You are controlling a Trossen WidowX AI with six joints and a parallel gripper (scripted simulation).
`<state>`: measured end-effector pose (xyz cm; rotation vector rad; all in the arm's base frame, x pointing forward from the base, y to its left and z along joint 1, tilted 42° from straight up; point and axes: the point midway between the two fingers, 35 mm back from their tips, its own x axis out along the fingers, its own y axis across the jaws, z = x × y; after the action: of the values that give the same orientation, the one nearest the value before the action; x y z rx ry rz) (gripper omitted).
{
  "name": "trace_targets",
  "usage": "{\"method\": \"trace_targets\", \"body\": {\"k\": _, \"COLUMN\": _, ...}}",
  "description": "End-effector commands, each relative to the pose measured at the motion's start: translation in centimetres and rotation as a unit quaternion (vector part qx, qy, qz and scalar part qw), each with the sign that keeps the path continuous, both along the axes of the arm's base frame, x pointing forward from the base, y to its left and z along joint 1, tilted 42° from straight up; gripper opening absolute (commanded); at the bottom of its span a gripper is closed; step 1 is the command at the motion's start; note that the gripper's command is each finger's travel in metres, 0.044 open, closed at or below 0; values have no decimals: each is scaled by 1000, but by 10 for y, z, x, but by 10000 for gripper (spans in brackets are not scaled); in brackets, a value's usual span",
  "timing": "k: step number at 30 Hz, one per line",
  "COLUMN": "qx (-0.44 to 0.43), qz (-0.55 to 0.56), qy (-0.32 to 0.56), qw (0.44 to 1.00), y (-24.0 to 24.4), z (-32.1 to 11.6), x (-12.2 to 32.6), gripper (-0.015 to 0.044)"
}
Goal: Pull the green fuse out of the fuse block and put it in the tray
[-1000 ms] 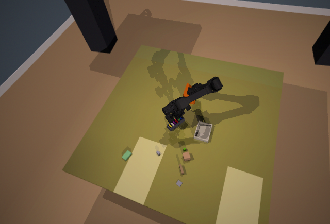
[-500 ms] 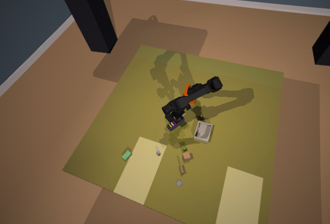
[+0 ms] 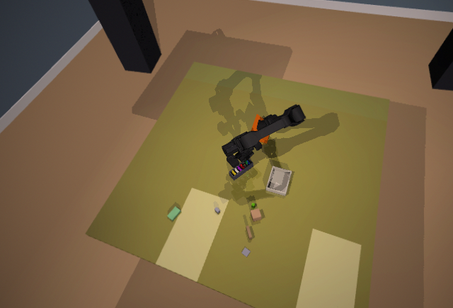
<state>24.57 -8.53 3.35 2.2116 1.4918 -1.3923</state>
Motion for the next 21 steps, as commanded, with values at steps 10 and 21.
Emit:
{"method": "trace_targets", "body": {"k": 10, "qx": -3, "qz": 1, "qy": -2, "qw": 1000, "y": -14, "z": 14, "x": -1, "gripper": 0}}
{"method": "trace_targets", "body": {"k": 21, "qx": -13, "qz": -2, "qy": -1, "qw": 1000, "y": 21, "z": 50, "x": 25, "gripper": 0}}
